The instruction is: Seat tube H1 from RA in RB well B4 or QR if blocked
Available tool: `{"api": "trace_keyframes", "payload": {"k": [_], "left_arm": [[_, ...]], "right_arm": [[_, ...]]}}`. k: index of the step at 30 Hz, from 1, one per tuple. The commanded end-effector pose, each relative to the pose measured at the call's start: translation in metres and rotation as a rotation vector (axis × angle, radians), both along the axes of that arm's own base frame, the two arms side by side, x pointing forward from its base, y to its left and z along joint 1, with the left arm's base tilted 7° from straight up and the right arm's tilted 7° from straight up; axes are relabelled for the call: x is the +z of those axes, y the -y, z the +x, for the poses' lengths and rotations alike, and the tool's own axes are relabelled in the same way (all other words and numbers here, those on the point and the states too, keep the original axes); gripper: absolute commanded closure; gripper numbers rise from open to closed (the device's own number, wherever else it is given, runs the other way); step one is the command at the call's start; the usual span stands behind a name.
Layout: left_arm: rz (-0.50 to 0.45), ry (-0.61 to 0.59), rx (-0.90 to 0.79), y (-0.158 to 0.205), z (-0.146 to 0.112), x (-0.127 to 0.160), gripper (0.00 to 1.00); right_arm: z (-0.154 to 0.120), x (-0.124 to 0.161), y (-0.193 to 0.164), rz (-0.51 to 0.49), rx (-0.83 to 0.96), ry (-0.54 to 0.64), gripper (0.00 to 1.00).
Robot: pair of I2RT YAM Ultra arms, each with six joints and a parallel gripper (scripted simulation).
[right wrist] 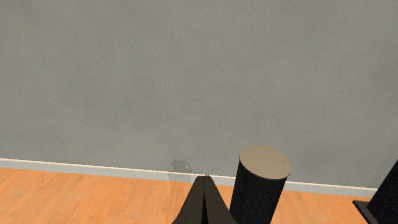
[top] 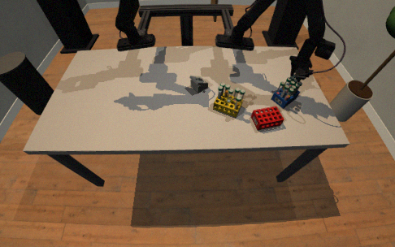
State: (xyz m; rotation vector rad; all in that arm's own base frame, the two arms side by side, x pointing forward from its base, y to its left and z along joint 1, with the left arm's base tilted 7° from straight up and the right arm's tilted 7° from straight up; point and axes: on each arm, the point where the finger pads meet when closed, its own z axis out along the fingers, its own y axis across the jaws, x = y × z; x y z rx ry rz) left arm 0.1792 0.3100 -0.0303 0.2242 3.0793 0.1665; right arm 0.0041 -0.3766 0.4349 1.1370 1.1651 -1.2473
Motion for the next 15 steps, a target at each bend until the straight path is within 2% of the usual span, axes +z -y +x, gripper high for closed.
{"api": "trace_keyframes", "payload": {"k": [1, 15], "left_arm": [[0.032, 0.042, 0.002, -0.0089, 0.0080, 0.0217, 1.00], [0.032, 0.042, 0.002, -0.0085, 0.0071, 0.0278, 1.00]], "right_arm": [[-0.0073, 0.0198, -0.0127, -0.028, -0.021, 0.013, 1.00], [-0.0073, 0.0198, -0.0127, -0.028, -0.021, 0.013, 1.00]]}}
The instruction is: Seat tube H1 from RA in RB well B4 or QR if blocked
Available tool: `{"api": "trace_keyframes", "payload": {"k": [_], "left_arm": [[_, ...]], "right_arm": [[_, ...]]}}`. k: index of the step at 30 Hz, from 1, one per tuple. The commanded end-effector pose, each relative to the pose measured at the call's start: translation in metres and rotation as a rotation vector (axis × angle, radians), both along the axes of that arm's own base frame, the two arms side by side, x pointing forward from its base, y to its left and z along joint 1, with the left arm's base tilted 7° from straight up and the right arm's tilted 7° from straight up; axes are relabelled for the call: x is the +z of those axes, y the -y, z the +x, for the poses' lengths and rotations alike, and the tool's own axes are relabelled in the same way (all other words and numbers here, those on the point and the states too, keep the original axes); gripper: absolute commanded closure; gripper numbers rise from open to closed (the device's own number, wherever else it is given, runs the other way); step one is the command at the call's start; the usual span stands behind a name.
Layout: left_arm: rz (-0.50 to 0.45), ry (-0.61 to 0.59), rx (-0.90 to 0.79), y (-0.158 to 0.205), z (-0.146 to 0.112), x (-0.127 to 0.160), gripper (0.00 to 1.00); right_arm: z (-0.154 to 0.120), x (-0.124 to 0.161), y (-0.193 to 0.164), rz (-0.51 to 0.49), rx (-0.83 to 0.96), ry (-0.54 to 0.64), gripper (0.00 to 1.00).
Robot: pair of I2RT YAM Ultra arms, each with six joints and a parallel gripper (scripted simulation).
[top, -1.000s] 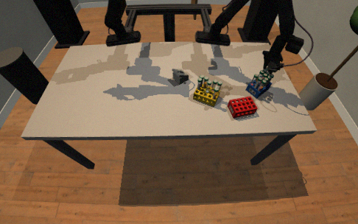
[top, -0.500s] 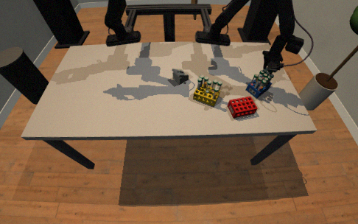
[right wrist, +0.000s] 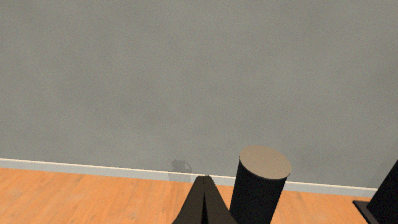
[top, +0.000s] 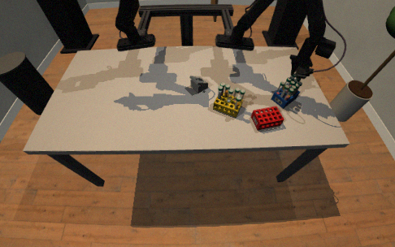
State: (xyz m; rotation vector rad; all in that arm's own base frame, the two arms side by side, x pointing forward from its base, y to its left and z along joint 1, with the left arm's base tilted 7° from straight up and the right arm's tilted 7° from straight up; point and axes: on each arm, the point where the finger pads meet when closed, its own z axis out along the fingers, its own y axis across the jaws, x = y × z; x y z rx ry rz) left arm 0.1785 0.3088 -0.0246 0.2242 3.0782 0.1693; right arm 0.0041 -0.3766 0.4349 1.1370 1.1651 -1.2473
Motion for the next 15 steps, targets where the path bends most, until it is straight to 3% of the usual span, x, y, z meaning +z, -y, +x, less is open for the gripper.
{"api": "trace_keyframes", "payload": {"k": [1, 15], "left_arm": [[0.031, 0.041, 0.002, -0.010, 0.008, 0.023, 1.00], [0.031, 0.040, 0.003, -0.010, 0.007, 0.033, 1.00]], "right_arm": [[-0.007, 0.020, -0.013, -0.028, -0.021, 0.013, 1.00], [-0.007, 0.020, -0.013, -0.028, -0.021, 0.013, 1.00]]}}
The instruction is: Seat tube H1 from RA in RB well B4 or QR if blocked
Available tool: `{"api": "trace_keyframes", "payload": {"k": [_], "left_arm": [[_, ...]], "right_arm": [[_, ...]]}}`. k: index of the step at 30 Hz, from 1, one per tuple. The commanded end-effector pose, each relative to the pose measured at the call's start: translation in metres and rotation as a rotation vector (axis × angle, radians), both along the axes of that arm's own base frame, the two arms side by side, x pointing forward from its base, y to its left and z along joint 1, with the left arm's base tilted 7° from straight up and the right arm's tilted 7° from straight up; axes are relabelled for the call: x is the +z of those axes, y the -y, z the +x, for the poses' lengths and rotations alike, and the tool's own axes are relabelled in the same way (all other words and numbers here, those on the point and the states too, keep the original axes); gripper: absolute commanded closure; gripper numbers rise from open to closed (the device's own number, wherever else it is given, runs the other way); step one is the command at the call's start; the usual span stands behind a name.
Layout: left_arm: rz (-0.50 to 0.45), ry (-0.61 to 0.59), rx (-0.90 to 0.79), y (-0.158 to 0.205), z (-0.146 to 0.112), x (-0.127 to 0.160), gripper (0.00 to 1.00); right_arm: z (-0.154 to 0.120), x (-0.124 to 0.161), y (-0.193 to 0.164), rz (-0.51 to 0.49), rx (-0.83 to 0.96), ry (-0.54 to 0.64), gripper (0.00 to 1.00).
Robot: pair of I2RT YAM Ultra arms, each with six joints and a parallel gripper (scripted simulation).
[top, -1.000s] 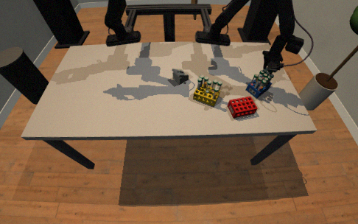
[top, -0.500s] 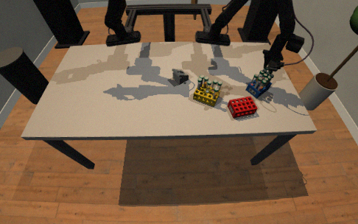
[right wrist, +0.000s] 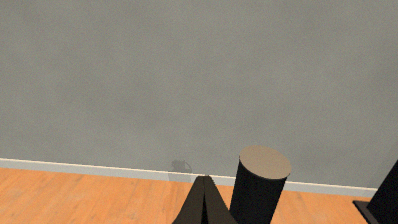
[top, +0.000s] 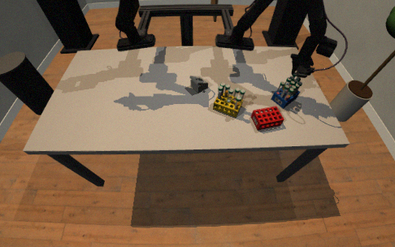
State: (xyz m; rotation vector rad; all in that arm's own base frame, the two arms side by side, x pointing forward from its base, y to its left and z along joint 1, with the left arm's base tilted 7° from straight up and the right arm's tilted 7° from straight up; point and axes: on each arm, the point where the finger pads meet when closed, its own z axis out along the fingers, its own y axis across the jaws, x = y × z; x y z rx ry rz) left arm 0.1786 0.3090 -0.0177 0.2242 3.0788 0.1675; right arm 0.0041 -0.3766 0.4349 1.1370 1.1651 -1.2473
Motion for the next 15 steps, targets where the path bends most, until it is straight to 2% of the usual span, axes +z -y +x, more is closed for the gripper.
{"api": "trace_keyframes", "payload": {"k": [1, 15], "left_arm": [[0.032, 0.041, 0.003, -0.009, 0.006, 0.027, 1.00], [0.033, 0.040, 0.005, -0.008, 0.002, 0.040, 1.00]], "right_arm": [[-0.007, 0.020, -0.013, -0.028, -0.021, 0.013, 1.00], [-0.007, 0.020, -0.013, -0.028, -0.021, 0.013, 1.00]]}}
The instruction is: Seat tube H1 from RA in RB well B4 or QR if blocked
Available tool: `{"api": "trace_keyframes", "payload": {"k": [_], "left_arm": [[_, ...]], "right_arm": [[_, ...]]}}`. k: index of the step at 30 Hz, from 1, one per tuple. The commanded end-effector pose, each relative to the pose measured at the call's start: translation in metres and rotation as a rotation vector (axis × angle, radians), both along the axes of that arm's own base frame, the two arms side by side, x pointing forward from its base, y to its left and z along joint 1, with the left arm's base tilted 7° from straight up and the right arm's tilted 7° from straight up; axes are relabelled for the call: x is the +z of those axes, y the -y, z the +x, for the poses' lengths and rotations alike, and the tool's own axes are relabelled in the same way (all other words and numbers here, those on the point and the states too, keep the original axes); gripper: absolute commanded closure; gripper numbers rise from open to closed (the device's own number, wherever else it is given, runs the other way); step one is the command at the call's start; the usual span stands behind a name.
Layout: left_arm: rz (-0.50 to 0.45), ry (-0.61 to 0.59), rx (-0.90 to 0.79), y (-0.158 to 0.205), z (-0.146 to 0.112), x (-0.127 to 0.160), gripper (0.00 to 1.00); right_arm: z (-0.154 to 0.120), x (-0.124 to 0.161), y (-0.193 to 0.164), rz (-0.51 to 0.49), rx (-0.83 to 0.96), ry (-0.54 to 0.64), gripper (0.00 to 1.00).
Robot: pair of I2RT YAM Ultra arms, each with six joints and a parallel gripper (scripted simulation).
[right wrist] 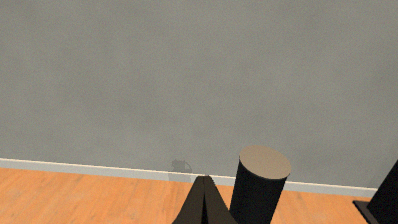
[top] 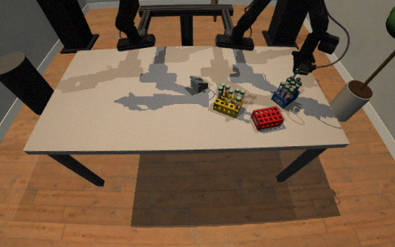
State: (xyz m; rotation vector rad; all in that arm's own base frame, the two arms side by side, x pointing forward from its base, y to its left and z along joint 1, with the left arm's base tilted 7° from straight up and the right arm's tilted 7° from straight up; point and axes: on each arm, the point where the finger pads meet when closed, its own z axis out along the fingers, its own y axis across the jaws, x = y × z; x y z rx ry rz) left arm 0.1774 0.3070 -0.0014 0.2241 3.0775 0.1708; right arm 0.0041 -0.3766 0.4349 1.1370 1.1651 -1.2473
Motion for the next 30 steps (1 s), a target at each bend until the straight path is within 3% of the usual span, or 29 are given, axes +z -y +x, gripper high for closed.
{"api": "trace_keyframes", "payload": {"k": [1, 30], "left_arm": [[0.030, 0.039, 0.004, -0.010, 0.003, 0.024, 1.00], [0.029, 0.040, -0.005, -0.002, 0.008, 0.050, 1.00]], "right_arm": [[-0.007, 0.020, -0.013, -0.028, -0.021, 0.013, 1.00], [-0.007, 0.020, -0.013, -0.028, -0.021, 0.013, 1.00]]}}
